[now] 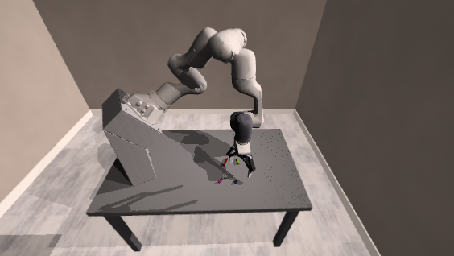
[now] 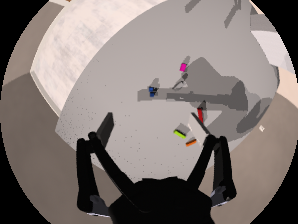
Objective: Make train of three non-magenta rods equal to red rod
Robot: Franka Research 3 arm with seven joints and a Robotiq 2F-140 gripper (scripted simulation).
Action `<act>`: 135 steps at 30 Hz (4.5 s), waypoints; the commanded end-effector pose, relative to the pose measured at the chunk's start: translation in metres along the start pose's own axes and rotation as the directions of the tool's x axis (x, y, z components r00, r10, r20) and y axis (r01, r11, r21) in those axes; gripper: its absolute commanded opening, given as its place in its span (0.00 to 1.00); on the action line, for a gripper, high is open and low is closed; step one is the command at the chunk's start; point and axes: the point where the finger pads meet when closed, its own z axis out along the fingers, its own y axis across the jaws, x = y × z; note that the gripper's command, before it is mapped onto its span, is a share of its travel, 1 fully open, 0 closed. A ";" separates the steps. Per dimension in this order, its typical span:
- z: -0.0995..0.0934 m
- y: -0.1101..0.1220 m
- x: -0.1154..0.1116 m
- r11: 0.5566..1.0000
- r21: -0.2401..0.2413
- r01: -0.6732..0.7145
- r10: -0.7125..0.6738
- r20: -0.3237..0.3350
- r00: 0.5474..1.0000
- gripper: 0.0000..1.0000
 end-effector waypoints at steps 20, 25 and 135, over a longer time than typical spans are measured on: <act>0.025 -0.035 -0.036 0.875 -0.001 -0.484 0.484 -0.002 0.875 1.00; 0.030 -0.040 -0.042 0.833 -0.002 -0.553 0.553 -0.002 0.833 1.00; 0.044 -0.053 -0.061 0.683 -0.004 -0.730 0.730 -0.003 0.684 1.00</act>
